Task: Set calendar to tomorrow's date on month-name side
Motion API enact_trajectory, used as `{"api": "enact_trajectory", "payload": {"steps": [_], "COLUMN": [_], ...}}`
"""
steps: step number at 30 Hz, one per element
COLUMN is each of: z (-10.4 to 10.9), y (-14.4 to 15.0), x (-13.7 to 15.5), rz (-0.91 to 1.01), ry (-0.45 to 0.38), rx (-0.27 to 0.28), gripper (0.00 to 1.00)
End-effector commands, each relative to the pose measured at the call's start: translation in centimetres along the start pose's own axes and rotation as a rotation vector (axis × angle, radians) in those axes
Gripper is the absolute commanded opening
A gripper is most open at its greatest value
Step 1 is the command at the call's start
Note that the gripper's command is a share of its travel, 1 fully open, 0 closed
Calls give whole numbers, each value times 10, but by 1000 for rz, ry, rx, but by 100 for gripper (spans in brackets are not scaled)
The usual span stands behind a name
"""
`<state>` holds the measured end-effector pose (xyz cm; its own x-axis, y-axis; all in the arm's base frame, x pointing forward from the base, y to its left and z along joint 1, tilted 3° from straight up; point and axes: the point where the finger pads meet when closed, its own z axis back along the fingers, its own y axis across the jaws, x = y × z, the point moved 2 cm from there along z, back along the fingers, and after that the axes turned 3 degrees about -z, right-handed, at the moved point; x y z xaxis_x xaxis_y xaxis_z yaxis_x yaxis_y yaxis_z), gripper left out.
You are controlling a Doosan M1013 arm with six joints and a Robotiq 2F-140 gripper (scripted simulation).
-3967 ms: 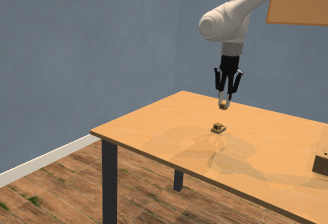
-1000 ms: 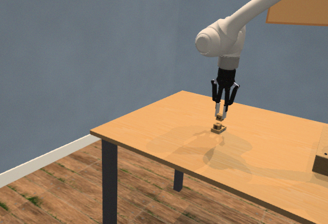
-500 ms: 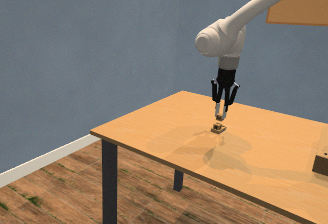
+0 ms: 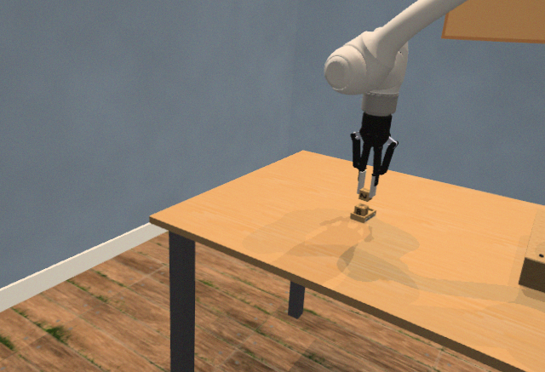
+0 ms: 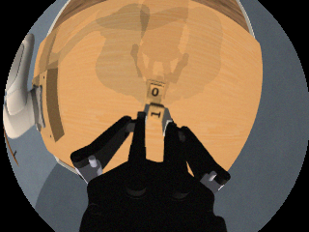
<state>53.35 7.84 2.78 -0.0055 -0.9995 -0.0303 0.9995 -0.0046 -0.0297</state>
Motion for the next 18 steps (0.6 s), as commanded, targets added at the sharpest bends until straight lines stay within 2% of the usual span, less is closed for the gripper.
{"api": "enact_trajectory", "payload": {"steps": [1, 18], "z": [-5, -5], "y": [-5, -9], "x": [0, -2], "rz": [-4, -11], "ry": [4, 4], "rx": [-8, -8], "gripper": [16, 16]}}
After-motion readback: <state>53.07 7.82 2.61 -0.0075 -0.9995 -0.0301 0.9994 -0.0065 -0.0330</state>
